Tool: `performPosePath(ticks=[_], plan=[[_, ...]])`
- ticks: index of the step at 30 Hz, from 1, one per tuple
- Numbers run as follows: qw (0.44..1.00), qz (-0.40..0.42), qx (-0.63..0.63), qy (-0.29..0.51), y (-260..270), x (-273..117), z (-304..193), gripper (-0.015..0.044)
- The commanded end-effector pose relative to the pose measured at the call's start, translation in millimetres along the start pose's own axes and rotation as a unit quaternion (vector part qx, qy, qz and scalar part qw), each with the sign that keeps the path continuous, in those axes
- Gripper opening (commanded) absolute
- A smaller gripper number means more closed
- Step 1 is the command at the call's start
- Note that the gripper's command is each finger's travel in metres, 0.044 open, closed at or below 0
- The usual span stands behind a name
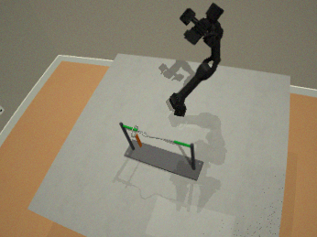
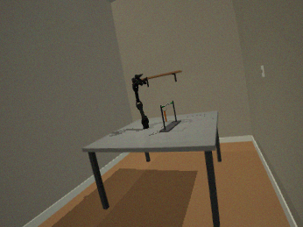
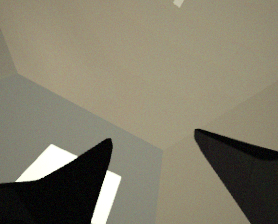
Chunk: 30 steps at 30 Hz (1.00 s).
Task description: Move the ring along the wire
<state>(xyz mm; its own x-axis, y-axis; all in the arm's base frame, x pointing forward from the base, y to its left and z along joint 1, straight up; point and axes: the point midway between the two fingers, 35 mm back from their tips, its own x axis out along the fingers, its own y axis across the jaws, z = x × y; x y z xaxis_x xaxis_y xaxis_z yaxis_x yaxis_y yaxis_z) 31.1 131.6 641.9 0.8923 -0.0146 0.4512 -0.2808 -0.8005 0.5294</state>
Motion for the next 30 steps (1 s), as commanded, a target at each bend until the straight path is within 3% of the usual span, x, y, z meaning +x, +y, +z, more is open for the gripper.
performPosePath(ticks=[1, 9, 19, 30], plan=[[1.0, 0.0, -0.002, -0.001, 1, 1, 1, 0.0374], [0.993, -0.022, -0.109, -0.038, 37, 51, 64, 0.0164], [0.963, -0.066, -0.248, -0.075, 70, 99, 169, 0.016], [0.907, -0.122, -0.392, -0.092, 84, 122, 297, 0.016]])
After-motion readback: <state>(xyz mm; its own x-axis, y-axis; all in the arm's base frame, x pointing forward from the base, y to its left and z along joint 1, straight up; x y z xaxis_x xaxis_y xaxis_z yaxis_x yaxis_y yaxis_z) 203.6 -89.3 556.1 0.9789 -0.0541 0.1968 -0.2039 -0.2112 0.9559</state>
